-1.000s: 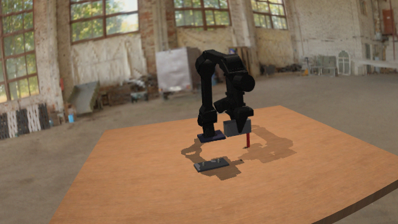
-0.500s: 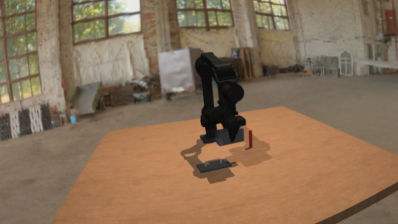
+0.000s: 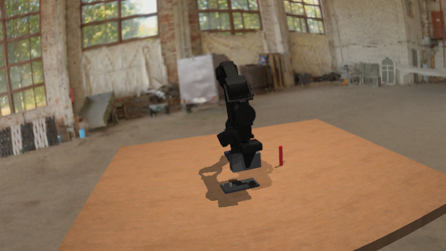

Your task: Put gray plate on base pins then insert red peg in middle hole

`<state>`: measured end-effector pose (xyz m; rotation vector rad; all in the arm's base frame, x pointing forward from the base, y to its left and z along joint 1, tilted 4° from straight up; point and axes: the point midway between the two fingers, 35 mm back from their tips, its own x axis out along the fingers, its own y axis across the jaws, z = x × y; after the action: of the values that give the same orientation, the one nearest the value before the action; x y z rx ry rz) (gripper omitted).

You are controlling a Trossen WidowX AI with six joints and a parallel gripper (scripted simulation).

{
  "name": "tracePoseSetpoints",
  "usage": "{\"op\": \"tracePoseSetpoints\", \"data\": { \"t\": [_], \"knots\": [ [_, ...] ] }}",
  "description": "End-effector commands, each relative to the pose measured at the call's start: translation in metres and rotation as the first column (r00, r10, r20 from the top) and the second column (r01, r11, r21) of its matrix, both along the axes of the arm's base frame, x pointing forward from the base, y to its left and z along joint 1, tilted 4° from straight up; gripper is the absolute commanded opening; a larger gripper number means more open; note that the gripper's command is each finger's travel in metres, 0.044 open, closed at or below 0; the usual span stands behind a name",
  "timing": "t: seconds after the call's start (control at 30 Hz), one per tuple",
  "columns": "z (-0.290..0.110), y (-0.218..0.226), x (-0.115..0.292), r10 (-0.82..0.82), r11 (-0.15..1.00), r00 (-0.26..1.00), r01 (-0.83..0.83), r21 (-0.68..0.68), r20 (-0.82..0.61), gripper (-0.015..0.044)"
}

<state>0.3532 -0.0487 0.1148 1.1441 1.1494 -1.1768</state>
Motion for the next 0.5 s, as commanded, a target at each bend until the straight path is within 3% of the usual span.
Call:
{"op": "tracePoseSetpoints", "data": {
  "t": [0.0,0.47],
  "knots": [
    [-0.006,-0.012,-0.003,0.005,1.000,1.000,-0.005,-0.002,-0.003,0.0000],
    [-0.012,-0.025,-0.006,0.009,1.000,1.000,-0.010,-0.004,-0.004,0.0000]
  ]
}}
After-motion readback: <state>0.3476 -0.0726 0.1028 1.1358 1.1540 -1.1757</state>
